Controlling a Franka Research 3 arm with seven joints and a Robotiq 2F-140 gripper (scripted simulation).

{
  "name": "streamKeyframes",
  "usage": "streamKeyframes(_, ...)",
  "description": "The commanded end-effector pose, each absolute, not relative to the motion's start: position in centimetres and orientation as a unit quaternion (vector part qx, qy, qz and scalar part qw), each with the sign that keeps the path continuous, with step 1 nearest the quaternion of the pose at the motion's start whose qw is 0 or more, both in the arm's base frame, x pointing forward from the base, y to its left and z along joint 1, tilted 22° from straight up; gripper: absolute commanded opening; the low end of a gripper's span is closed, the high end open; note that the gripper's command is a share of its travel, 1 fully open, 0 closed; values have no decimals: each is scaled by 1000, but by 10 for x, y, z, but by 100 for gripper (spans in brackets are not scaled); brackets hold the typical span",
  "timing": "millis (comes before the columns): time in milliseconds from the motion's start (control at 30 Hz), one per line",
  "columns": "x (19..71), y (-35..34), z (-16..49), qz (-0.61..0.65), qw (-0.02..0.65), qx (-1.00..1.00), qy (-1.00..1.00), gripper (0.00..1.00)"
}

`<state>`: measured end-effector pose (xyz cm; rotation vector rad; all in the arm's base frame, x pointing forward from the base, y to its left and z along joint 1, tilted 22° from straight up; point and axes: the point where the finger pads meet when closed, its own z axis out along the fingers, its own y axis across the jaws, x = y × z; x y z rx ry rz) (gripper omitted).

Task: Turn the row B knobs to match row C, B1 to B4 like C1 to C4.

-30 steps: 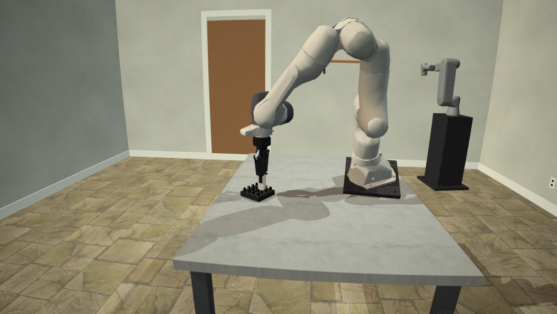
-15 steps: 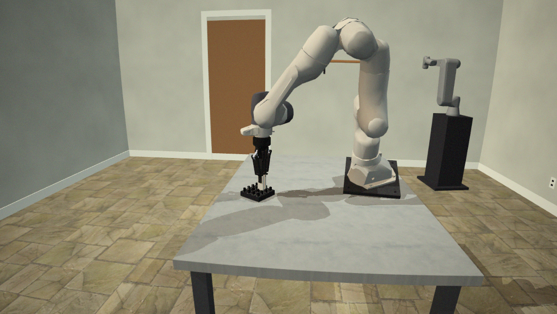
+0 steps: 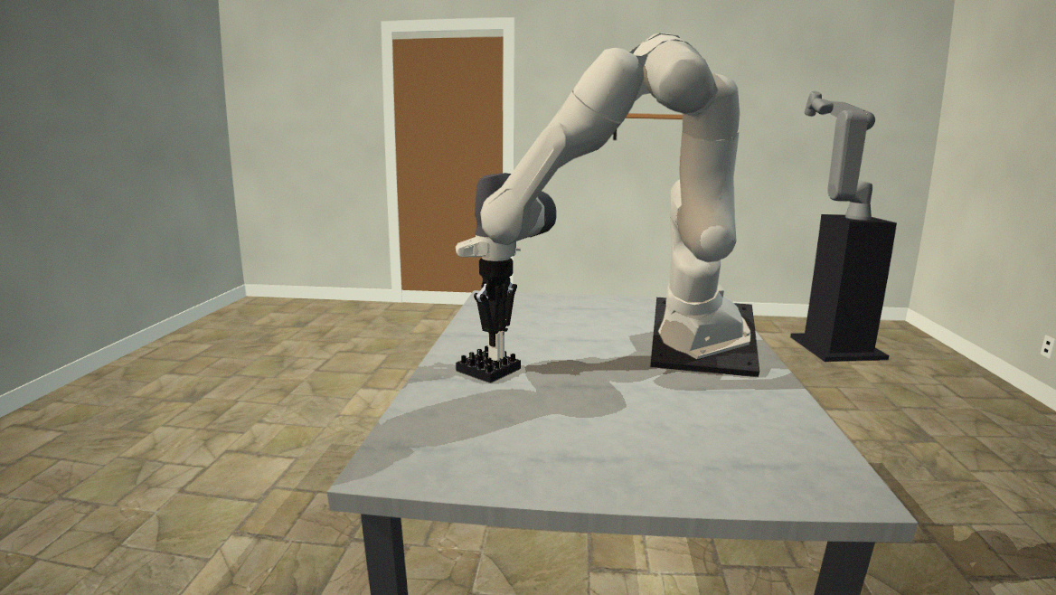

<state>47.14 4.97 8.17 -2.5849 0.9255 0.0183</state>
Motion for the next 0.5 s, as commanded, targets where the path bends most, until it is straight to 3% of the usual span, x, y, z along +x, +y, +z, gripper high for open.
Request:
streamKeyframes(0, 473, 51, 82, 9, 194, -917, 348, 5)
streamKeyframes(433, 473, 51, 82, 9, 194, -917, 348, 5)
streamKeyframes(467, 473, 51, 82, 9, 194, -917, 348, 12)
